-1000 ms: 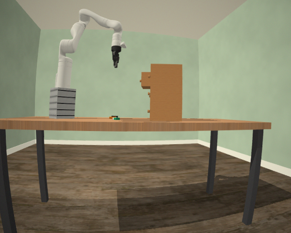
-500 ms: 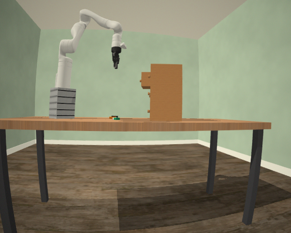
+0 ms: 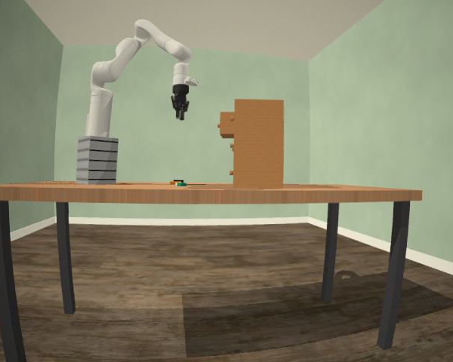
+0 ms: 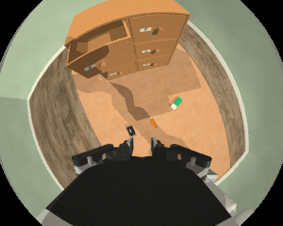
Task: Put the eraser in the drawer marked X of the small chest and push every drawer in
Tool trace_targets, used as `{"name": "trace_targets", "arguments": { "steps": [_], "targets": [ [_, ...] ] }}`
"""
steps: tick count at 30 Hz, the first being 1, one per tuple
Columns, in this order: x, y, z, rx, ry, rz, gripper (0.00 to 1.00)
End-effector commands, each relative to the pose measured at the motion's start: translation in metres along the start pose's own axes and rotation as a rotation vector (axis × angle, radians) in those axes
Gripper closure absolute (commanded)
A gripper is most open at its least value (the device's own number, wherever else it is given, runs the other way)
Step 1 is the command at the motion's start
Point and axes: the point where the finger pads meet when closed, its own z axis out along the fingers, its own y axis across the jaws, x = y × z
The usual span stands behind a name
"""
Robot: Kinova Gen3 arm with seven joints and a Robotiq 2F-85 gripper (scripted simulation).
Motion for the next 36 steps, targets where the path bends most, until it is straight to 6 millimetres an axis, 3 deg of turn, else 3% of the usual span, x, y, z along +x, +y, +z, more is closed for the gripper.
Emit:
{"name": "trace_targets", "arguments": {
  "steps": [1, 3, 7, 12, 16, 20, 29, 36],
  "targets": [
    [0.02, 0.035, 0.033, -0.029, -0.01, 0.122, 0.67],
    [0.02, 0.035, 0.033, -0.029, -0.01, 0.122, 0.67],
    [0.033, 0.059, 0.069, -0.03, -0.009, 0.237, 0.67],
    [0.044, 0.075, 0.094, -0.029, -0.007, 0.319, 0.67],
    [0.057, 0.096, 0.127, -0.029, -0.005, 0.424, 0.67],
    [0.06, 0.101, 0.134, -0.03, -0.005, 0.449, 0.67],
    [0.083, 0.138, 0.19, -0.032, -0.002, 0.63, 0.67],
    [0.091, 0.152, 0.21, -0.033, -0.001, 0.698, 0.67]
  ]
}}
